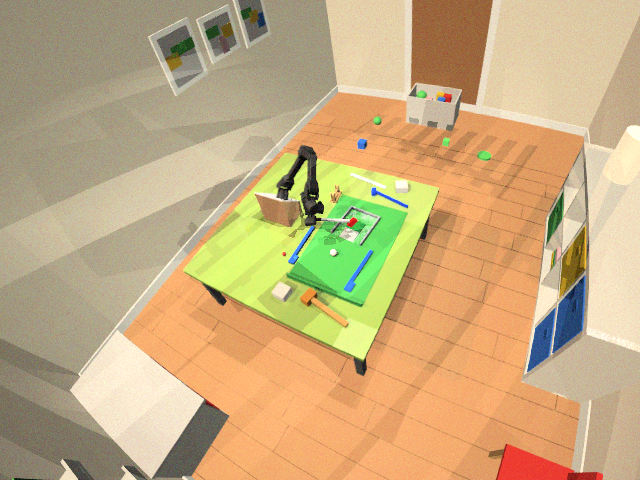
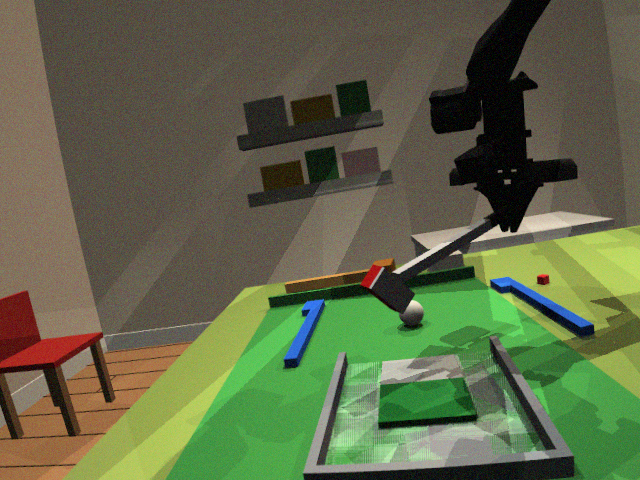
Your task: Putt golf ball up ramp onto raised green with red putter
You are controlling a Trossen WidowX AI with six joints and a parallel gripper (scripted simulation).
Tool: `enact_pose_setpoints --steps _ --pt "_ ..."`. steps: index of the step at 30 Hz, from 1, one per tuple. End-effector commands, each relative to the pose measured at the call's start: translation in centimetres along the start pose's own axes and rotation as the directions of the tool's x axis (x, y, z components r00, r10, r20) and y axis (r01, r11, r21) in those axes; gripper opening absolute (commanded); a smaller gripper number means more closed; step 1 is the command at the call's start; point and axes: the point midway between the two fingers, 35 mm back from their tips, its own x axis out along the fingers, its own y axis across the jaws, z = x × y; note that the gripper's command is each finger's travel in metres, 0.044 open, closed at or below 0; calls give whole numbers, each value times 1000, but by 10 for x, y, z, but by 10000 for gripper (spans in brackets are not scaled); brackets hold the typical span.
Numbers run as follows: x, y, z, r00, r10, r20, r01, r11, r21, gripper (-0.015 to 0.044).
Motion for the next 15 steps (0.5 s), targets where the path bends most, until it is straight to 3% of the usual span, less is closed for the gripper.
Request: enact_pose_setpoints --steps 1,15 --pt "-2 -18 -18 1000 -6 -12 7 993 118 0" --pt "-1 -63 -92 999 20 -48 6 870 493 0"
